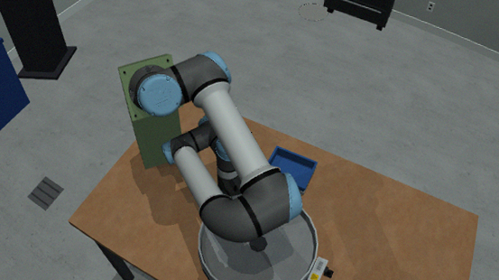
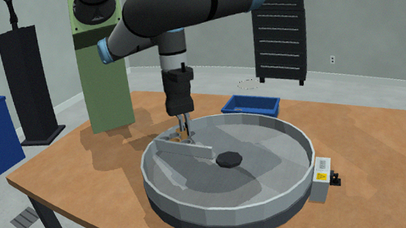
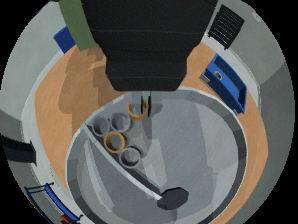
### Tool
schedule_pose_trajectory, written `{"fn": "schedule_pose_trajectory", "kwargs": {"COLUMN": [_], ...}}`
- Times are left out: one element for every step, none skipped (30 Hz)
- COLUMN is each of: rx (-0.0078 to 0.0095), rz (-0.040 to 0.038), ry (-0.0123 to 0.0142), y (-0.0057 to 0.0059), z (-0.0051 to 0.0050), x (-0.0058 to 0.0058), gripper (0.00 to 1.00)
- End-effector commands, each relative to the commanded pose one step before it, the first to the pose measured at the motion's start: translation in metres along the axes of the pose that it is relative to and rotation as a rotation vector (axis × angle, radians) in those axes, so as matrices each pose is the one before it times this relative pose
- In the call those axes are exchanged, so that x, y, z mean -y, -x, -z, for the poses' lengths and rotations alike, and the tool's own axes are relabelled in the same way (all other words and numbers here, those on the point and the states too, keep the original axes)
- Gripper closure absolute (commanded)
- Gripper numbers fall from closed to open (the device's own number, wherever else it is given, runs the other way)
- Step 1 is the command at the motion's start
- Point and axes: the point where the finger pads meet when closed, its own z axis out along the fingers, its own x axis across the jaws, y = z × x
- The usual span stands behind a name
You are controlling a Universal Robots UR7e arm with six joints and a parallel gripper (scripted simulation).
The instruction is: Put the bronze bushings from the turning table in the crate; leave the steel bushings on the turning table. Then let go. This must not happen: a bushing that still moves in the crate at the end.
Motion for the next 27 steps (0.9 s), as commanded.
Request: {"fn": "schedule_pose_trajectory", "kwargs": {"rx": [0.00002, 0.00000, 0.00000, 0.00000, 0.00000, 0.00000, 0.00000, 0.00011, 0.00000, 0.00000, 0.00000, 0.00000, 0.00000, 0.00000, 0.00000, 0.00000, 0.00000, 0.00000, 0.00000, 0.00000, 0.00000, 0.00000, 0.00000, 0.00000, 0.00002, 0.00000, 0.00000], "rz": [0.00002, 0.00000, 0.00000, 0.00000, 0.00000, 0.00000, 0.00000, 0.00003, 0.00000, 0.00000, 0.00000, 0.00000, 0.00000, 0.00000, 0.00000, 0.00000, 0.00000, 0.00000, 0.00000, 0.00000, 0.00000, 0.00000, 0.00000, 0.00000, 0.00001, 0.00000, 0.00000], "ry": [-0.00047, 0.00000, 0.00000, 0.00000, 0.00000, 0.00000, 0.00000, -0.00005, 0.00000, 0.00000, 0.00000, 0.00000, 0.00000, 0.00000, 0.00000, 0.00000, 0.00000, 0.00000, 0.00000, 0.00000, 0.00000, 0.00000, 0.00000, 0.00000, -0.00001, 0.00000, 0.00000], "y": [0.00061, 0.00000, 0.00000, 0.00000, 0.00000, 0.00000, 0.00000, -0.00002, 0.00000, 0.00000, 0.00000, 0.00000, 0.00000, 0.00000, 0.00000, 0.00000, 0.00000, 0.00000, 0.00000, 0.00000, 0.00000, 0.00000, 0.00000, 0.00000, 0.00001, 0.00000, 0.00000], "z": [0.00030, 0.00000, 0.00000, 0.00000, 0.00000, 0.00000, 0.00000, 0.00151, 0.00150, 0.00150, 0.00150, 0.00150, 0.00000, 0.00000, 0.00000, 0.00000, 0.00000, 0.00000, 0.00000, 0.00000, 0.00000, 0.00000, 0.00000, 0.00000, 0.00139, 0.00150, 0.00150], "x": [0.00020, 0.00000, 0.00000, 0.00000, 0.00000, 0.00000, 0.00000, 0.00001, 0.00000, 0.00000, 0.00000, 0.00000, 0.00000, 0.00000, 0.00000, 0.00000, 0.00000, 0.00000, 0.00000, 0.00000, 0.00000, 0.00000, 0.00000, 0.00000, 0.00000, 0.00000, 0.00000], "gripper": [1.00, 1.00, 1.00, 1.00, 1.00, 1.00, 1.00, 1.00, 1.00, 1.00, 1.00, 1.00, 1.00, 1.00, 1.00, 1.00, 1.00, 1.00, 1.00, 1.00, 1.00, 1.00, 1.00, 1.00, 1.00, 1.00, 1.00]}}
